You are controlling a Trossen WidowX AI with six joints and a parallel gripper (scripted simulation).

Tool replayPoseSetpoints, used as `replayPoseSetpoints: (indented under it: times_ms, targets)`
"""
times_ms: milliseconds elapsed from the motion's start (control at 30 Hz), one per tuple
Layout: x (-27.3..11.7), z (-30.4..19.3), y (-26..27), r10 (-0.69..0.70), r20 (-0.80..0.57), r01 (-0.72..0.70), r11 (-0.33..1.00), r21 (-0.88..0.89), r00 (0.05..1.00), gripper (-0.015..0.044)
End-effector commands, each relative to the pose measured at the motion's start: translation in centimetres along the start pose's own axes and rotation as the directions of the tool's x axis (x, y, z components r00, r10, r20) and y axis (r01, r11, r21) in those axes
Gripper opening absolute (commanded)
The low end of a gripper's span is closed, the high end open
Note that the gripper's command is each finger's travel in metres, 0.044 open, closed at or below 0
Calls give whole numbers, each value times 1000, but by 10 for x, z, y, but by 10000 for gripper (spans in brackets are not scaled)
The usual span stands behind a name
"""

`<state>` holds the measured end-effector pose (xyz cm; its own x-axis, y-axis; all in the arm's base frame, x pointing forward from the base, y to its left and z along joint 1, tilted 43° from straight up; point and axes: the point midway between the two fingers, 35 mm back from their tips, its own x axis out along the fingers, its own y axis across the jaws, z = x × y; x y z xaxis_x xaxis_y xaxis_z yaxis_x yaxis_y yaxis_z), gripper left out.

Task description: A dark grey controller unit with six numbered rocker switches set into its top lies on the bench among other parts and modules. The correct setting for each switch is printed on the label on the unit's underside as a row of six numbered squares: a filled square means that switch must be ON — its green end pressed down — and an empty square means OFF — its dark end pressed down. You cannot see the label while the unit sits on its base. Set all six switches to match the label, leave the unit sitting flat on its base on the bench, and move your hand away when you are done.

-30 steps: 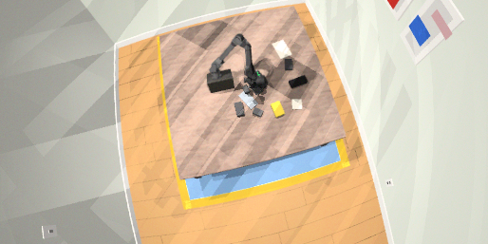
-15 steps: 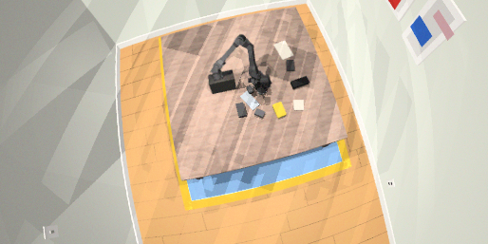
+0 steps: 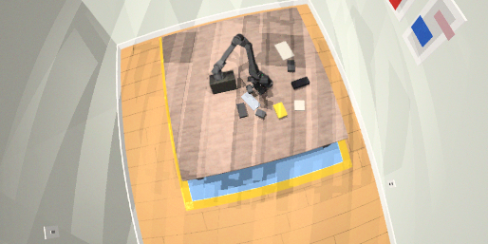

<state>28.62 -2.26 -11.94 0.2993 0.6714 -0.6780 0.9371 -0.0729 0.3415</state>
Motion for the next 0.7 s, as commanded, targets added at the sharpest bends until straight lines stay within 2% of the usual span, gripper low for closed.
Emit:
replayPoseSetpoints:
  times_ms: [0,233,533,667]
  targets:
    - [-32,-3,-21,12,-6,-12,1000,8,1000,0]
    - [-34,-3,-19,12,-12,-12,1000,-10,1000,0]
    - [-21,8,25,9,-86,-30,967,-254,996,0]
    - [-20,8,28,8,-92,-33,962,-271,996,0]
